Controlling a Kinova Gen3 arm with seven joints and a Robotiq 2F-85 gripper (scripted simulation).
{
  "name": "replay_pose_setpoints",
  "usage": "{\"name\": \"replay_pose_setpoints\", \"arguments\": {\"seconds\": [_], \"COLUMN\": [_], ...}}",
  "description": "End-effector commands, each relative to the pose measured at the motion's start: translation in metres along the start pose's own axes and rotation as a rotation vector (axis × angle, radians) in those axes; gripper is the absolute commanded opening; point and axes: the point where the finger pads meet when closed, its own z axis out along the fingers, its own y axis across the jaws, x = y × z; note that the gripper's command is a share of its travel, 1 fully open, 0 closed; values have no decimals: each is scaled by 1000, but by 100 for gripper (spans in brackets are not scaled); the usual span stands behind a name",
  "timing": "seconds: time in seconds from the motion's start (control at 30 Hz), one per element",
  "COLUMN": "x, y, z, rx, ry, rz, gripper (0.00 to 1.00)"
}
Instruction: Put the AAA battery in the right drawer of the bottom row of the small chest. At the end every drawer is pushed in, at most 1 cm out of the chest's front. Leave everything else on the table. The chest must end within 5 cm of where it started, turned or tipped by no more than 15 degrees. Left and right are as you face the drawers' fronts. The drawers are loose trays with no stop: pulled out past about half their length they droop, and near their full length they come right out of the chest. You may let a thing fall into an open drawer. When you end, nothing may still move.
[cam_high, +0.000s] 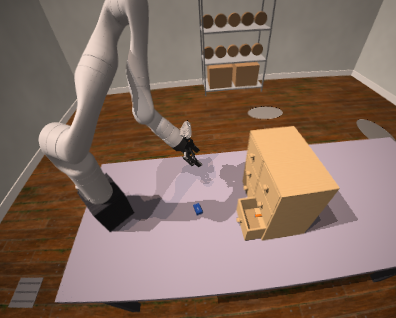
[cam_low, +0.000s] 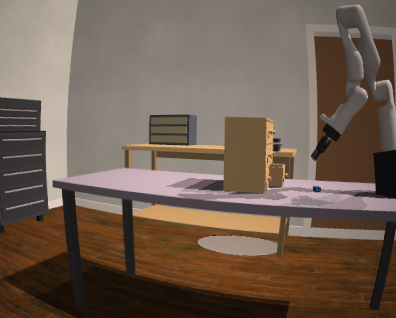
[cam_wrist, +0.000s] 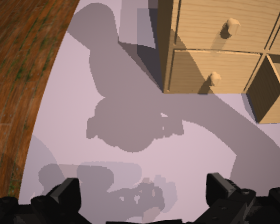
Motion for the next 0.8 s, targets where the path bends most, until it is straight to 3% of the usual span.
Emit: {"name": "replay_pose_setpoints", "arguments": {"seconds": [0.0, 0.77], "x": [7, 11], "y": [-2, -2], "z": [-2, -7], "rx": [8, 9], "ry": [-10, -195], "rz": [17, 16], "gripper": [100, 100]}}
